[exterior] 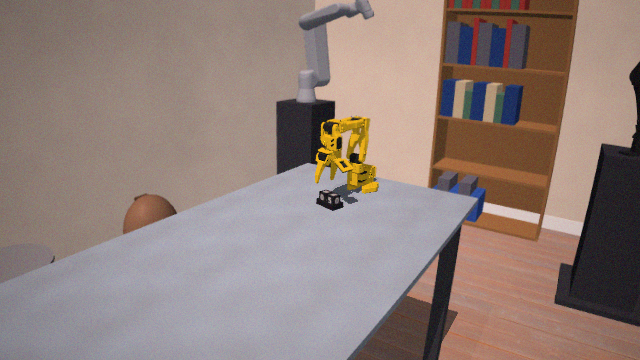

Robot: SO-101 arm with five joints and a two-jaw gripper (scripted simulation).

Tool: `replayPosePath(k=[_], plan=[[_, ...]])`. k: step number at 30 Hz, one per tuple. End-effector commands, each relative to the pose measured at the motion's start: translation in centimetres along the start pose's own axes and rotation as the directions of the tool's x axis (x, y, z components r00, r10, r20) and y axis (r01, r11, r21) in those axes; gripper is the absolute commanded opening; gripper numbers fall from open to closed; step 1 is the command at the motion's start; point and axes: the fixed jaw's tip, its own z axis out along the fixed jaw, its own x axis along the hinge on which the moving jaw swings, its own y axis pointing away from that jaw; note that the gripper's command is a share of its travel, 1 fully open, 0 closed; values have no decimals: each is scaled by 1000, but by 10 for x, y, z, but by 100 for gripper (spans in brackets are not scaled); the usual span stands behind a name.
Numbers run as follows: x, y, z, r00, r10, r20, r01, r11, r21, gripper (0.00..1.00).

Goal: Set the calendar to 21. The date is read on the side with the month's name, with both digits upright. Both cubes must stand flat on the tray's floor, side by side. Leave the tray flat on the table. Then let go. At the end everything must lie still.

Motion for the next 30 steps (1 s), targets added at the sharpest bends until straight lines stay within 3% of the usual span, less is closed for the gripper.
replayPosePath(k=[1,16,22,27,30], plan=[[0,-5,-10,1000,21,13,-22,998,65,36],[-3,-1,-20,969,242,54,-247,962,119,36],[-5,4,-28,897,429,112,-442,884,152,36],[-7,9,-35,791,584,181,-610,776,163,36],[-7,9,-36,766,612,196,-641,750,162,36]])
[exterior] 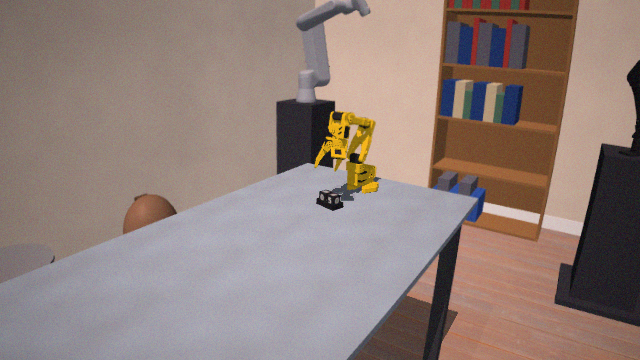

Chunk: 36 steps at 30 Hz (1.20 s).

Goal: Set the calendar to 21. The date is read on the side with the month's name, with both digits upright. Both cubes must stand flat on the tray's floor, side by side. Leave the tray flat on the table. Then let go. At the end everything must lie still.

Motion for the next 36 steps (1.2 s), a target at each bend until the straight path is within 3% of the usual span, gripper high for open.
replayPosePath(k=[1,14,25,36], plan=[[-2,2,-9,992,116,58,-119,992,40,36],[0,10,-23,840,508,189,-522,852,33,36],[0,11,-26,764,602,232,-621,784,11,36],[0,11,-26,756,610,235,-629,777,8,36]])
